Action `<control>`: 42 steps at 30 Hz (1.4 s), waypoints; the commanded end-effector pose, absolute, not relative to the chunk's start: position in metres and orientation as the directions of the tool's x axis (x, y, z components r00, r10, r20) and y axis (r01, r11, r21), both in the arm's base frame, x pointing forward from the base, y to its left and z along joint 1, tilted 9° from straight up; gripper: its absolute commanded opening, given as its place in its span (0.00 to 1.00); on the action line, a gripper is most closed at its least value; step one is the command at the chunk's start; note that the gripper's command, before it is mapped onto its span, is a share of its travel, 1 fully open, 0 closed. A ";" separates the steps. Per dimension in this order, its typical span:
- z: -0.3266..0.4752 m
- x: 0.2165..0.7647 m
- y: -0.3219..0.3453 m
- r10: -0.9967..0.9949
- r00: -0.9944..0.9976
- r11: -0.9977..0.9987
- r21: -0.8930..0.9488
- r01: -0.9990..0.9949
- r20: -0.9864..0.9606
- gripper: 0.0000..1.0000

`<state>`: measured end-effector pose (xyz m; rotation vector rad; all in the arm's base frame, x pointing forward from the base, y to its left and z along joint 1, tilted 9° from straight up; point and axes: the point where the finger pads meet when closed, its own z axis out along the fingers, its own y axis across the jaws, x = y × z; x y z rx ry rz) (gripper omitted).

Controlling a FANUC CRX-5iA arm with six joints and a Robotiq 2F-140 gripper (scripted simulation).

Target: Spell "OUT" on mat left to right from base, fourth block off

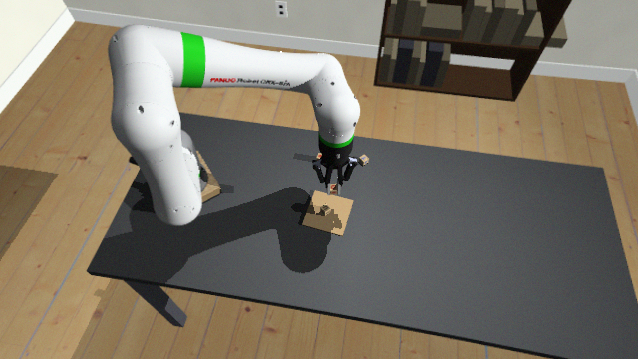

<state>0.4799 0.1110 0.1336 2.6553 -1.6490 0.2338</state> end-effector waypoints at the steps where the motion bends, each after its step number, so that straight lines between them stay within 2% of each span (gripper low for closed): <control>1: 0.132 0.474 0.118 -0.943 0.306 -0.319 -0.094 -0.943 0.130 0.13; 9: 0.131 0.467 0.127 -0.981 0.158 -0.171 -0.113 -0.979 0.115 0.13; 31: 0.129 0.467 0.127 -0.982 0.149 -0.162 -0.114 -0.980 0.114 0.13; 42: 0.093 0.472 0.124 -0.982 0.149 -0.162 -0.114 -0.980 0.114 0.13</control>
